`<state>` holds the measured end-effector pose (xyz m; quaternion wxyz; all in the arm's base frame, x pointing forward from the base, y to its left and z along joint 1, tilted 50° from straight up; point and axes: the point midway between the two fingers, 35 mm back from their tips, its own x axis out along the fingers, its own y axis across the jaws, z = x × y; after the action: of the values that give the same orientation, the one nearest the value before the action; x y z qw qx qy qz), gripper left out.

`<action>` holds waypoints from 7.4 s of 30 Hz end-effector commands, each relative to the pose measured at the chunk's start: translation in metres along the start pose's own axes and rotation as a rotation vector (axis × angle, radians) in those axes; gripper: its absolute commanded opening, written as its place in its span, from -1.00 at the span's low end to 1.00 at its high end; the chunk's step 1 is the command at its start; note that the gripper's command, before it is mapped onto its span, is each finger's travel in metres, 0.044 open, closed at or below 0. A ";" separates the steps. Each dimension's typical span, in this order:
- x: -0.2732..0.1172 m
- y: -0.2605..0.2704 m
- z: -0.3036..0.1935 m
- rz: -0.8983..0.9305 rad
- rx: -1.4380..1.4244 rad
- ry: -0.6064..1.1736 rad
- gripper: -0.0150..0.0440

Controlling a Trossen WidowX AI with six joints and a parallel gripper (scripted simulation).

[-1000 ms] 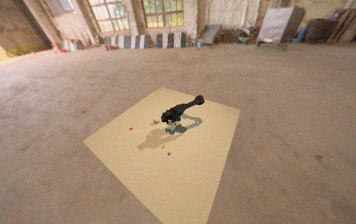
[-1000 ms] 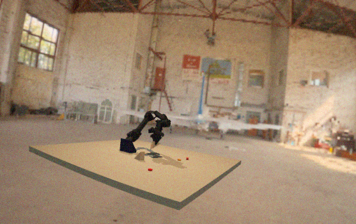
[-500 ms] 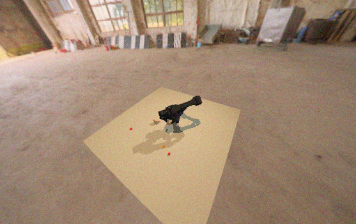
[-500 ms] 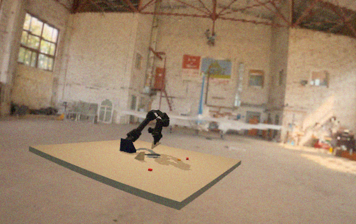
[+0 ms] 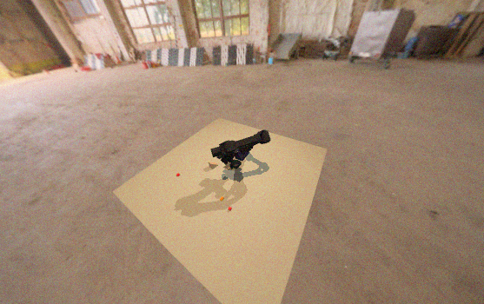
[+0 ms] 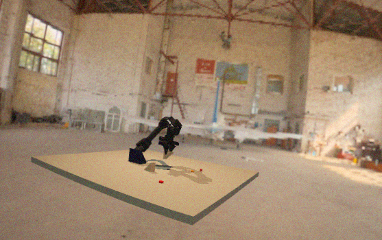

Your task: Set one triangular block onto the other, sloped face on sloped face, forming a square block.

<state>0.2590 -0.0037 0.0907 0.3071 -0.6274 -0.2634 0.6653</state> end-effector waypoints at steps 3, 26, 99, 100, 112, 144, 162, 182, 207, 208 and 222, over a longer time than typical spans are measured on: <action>-0.003 0.000 -0.003 -0.028 0.080 0.004 -0.49; -0.032 0.086 0.009 0.011 0.086 0.015 -0.49; 0.046 0.194 0.019 -0.020 0.083 0.004 -0.49; 0.046 0.194 0.019 -0.021 0.085 0.005 -0.49; 0.050 0.194 0.018 -0.021 0.084 0.005 -0.49; 0.068 0.193 0.010 -0.023 0.083 0.005 -0.49; 0.069 0.193 0.010 -0.024 0.085 0.006 -0.49; 0.070 0.194 0.010 -0.023 0.081 0.002 0.13; -0.022 0.198 0.008 -0.018 0.083 0.002 1.00; -0.032 0.197 0.009 -0.019 0.083 0.001 1.00; -0.037 0.199 0.008 -0.011 0.087 0.020 1.00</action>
<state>0.2359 -0.1638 -0.0300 0.3395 -0.6181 -0.2363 0.6685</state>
